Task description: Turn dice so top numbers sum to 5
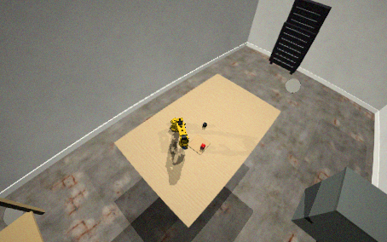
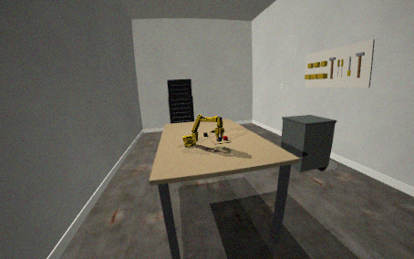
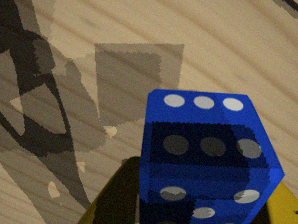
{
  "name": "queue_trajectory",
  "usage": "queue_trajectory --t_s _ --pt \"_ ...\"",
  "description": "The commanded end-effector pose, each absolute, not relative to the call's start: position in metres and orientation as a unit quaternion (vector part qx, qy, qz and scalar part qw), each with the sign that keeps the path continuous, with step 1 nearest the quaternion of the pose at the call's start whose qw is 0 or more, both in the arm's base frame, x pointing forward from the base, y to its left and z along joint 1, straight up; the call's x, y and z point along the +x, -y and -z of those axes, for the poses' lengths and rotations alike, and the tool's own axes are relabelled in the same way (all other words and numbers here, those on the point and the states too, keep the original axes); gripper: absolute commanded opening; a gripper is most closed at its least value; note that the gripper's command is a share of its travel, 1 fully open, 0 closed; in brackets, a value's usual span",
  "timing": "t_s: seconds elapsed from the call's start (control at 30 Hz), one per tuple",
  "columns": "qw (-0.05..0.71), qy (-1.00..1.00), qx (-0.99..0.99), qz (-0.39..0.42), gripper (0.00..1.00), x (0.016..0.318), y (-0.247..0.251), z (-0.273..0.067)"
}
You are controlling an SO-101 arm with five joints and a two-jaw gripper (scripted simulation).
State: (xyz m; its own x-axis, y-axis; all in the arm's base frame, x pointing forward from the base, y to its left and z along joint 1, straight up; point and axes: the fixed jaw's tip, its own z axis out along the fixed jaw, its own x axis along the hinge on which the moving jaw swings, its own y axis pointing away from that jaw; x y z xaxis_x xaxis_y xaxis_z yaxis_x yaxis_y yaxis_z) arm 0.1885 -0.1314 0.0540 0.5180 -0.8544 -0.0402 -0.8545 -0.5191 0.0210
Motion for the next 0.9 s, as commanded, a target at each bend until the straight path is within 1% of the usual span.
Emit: queue_trajectory --t_s 0.0,0.5,0.87 --pt "0.0 -0.443 -0.897 -0.003 0.0 0.1912 0.1366 -0.0617" --pt "0.001 -0.323 -0.946 -0.005 0.0 0.1915 0.1393 -0.0607" --pt "0.002 -0.286 -0.958 -0.006 0.0 0.1916 0.14 -0.0605"
